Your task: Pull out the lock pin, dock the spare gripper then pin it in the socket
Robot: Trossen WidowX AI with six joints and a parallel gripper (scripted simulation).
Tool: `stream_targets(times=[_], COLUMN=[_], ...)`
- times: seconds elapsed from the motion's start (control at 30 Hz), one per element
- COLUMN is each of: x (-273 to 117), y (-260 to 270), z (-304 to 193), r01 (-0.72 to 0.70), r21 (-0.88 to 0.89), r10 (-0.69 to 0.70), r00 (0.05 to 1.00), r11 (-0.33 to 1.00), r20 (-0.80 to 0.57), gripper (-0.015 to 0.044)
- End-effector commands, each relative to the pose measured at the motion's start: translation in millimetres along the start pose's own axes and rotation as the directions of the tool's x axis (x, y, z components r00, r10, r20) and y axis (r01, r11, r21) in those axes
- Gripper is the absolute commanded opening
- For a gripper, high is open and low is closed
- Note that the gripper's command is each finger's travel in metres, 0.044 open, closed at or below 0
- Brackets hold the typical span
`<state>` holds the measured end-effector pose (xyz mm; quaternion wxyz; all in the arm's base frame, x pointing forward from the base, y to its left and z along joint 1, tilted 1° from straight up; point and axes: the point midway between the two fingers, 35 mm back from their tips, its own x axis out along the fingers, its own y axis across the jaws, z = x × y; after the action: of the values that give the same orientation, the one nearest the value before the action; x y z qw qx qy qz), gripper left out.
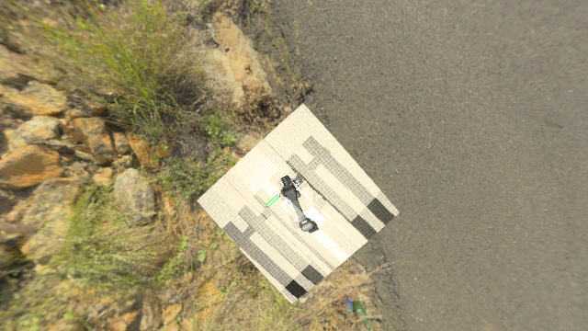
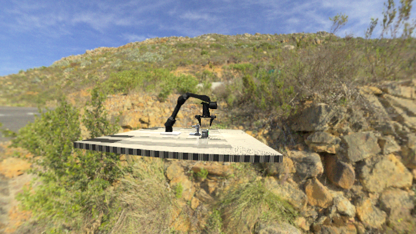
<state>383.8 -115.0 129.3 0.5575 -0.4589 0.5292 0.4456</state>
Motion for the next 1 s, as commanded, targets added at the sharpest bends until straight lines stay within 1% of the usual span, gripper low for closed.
stream_targets(times=[0.0, 0.97], x=[20.3, 66.2], y=[-0.1, -1.3], z=[0.1, -0.5], r01=[-0.007, -0.006], r21=[-0.002, -0.002], r10=[0.007, 0.006], r00=[1.000, 1.000], r11=[1.000, 1.000], r20=[-0.004, -0.004], gripper=[0.0440, 0.0440])
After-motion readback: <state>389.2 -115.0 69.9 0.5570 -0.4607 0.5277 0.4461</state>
